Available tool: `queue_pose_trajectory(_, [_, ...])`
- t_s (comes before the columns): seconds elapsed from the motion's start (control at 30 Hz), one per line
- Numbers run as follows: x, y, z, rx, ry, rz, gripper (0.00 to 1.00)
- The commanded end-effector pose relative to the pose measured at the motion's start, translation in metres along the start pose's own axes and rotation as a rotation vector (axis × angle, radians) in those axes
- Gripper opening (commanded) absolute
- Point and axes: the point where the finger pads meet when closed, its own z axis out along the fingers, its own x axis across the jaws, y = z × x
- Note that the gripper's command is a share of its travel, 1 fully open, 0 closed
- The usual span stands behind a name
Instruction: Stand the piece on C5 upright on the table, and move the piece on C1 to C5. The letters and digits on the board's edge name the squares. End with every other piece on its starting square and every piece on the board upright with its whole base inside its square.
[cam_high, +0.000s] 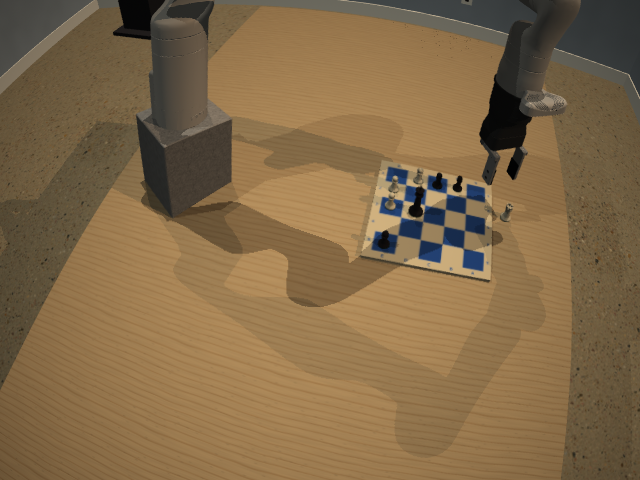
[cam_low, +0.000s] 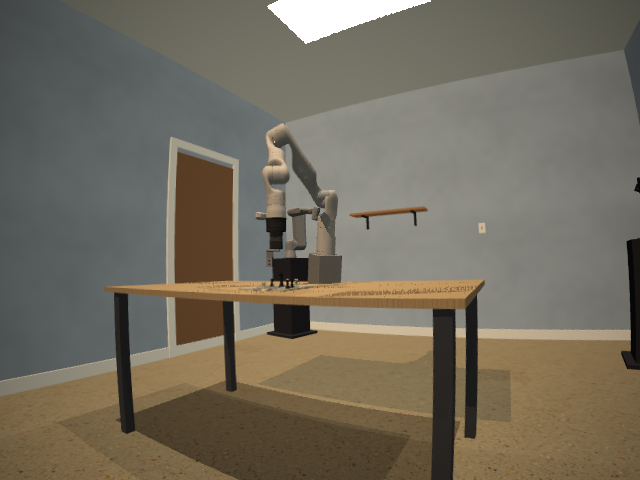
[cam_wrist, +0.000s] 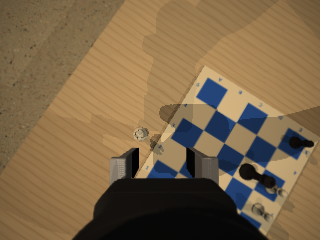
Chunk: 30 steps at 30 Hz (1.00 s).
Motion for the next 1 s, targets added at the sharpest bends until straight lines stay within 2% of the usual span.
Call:
queue_pose_trajectory(0.0, [0.008,0.001,-0.001,0.0,0.0,-0.076,1.0])
queue_pose_trajectory(0.43, [0.039,0.039,0.0,0.004,-0.003,-0.75,1.0])
queue_pose_trajectory(0.5, [0.039,0.039,0.0,0.004,-0.003,-0.75,1.0])
queue_pose_trajectory(0.73, [0.054,0.06,-0.002,0.009,-0.013,-1.055,1.0])
queue_pose_trajectory(0.97, [0.064,0.074,-0.004,0.015,-0.023,-1.257,1.0])
